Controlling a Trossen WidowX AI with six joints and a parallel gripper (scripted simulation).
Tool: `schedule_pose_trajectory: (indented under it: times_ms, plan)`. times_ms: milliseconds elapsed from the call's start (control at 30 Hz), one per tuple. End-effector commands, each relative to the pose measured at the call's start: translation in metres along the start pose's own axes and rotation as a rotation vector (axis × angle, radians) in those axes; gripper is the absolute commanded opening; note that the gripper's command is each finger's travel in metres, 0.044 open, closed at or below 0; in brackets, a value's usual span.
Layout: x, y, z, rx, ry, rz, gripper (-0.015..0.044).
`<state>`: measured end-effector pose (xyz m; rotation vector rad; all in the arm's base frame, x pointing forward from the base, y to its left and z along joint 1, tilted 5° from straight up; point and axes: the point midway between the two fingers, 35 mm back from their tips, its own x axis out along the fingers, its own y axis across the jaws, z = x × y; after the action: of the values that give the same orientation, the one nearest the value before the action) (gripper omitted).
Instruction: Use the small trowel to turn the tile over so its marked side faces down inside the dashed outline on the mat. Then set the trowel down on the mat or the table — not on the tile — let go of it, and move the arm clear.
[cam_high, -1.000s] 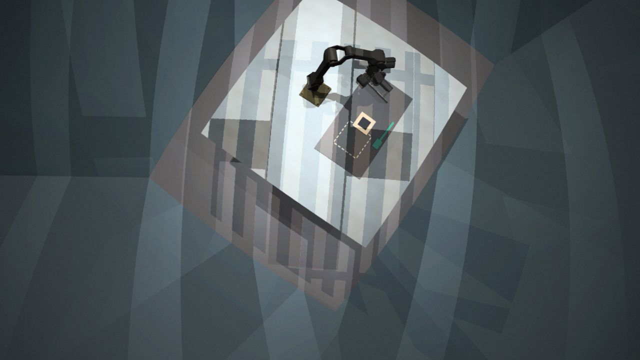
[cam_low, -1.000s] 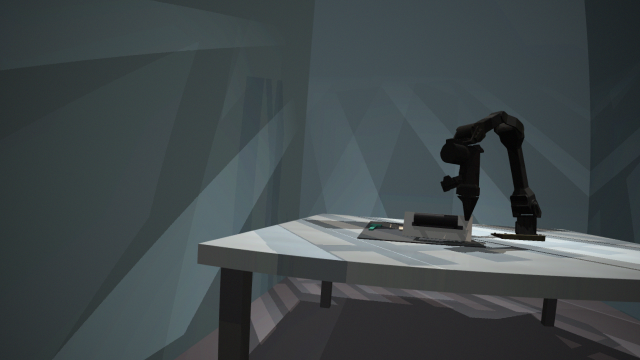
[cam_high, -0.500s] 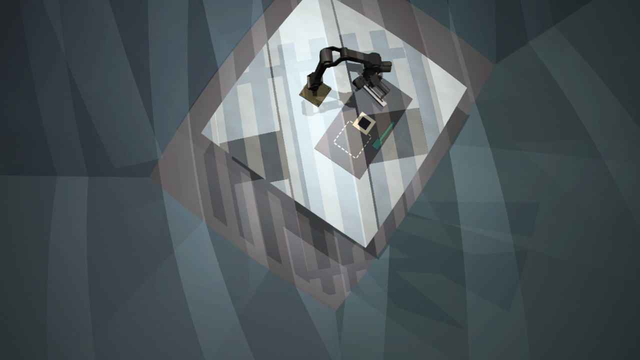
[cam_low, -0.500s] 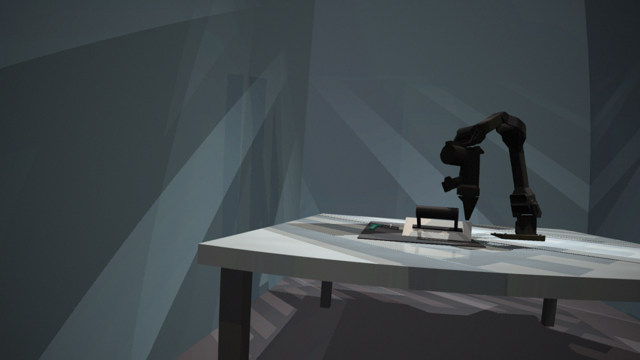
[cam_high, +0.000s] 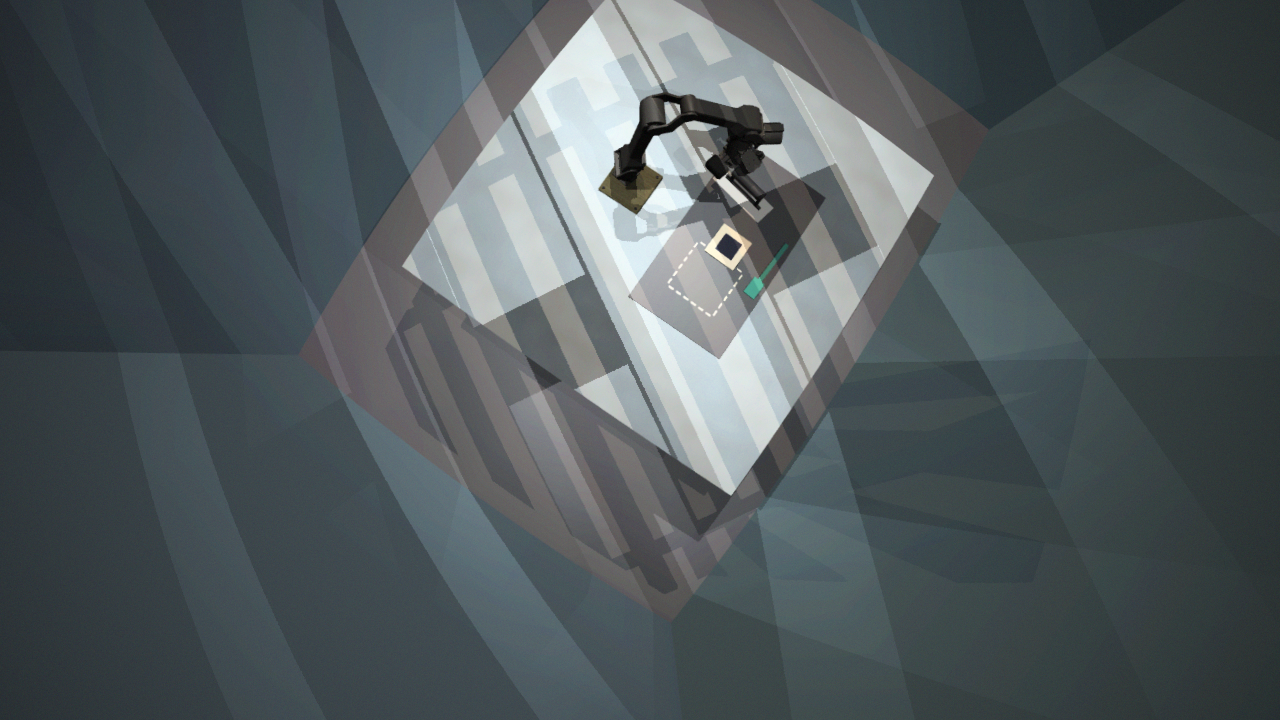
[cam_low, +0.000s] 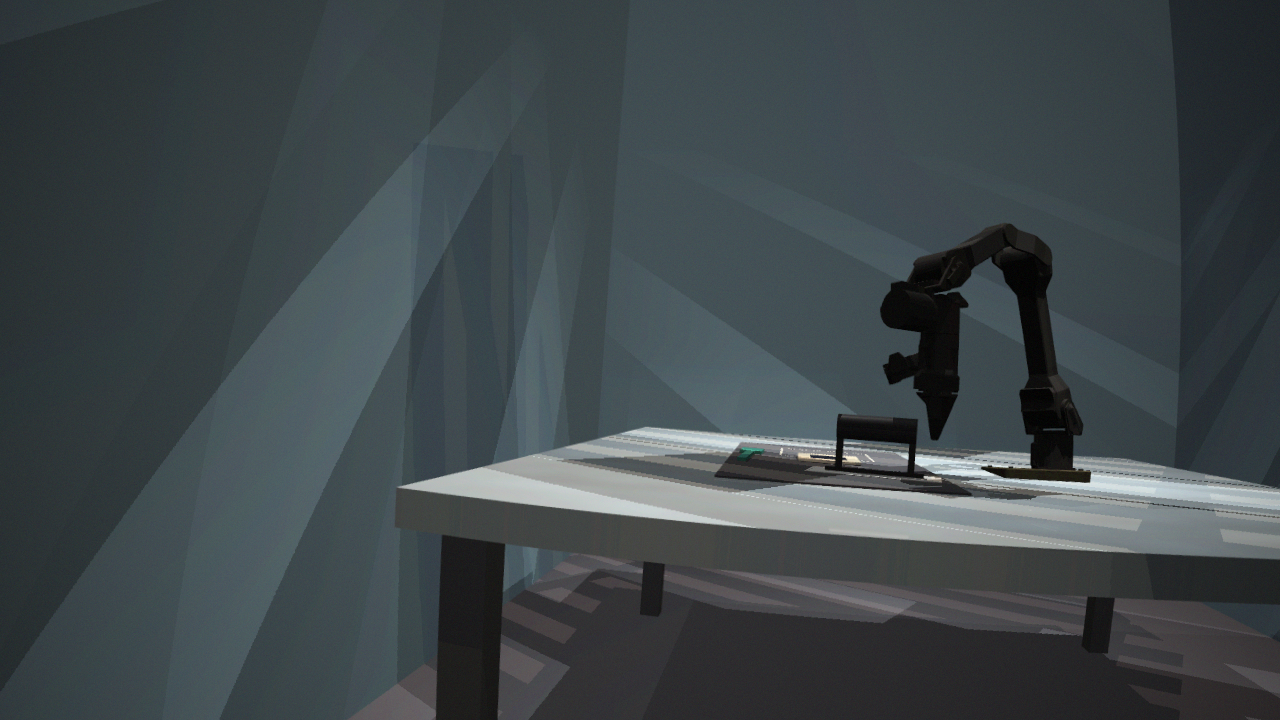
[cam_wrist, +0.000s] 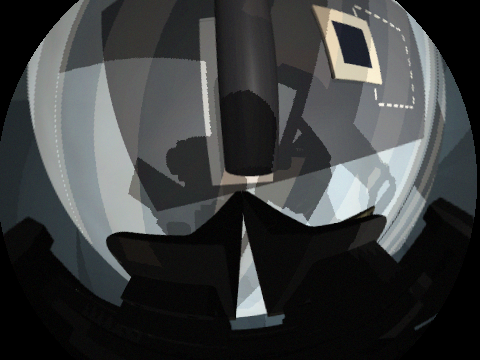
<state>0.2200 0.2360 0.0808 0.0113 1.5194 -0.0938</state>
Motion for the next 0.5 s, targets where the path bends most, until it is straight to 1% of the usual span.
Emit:
schedule_pose_trajectory:
  times_ms: [0, 100, 233, 467]
  plan:
    - [0.0, 0.0, 0.0, 0.0, 0.0, 0.0, 0.0]
    - [0.0, 0.0, 0.0, 0.0, 0.0, 0.0, 0.0]
    - [-0.002, 0.006, 0.001, 0.0, 0.0, 0.0, 0.01]
    - [-0.009, 0.032, 0.002, -0.002, -0.002, 0.002, 0.01]
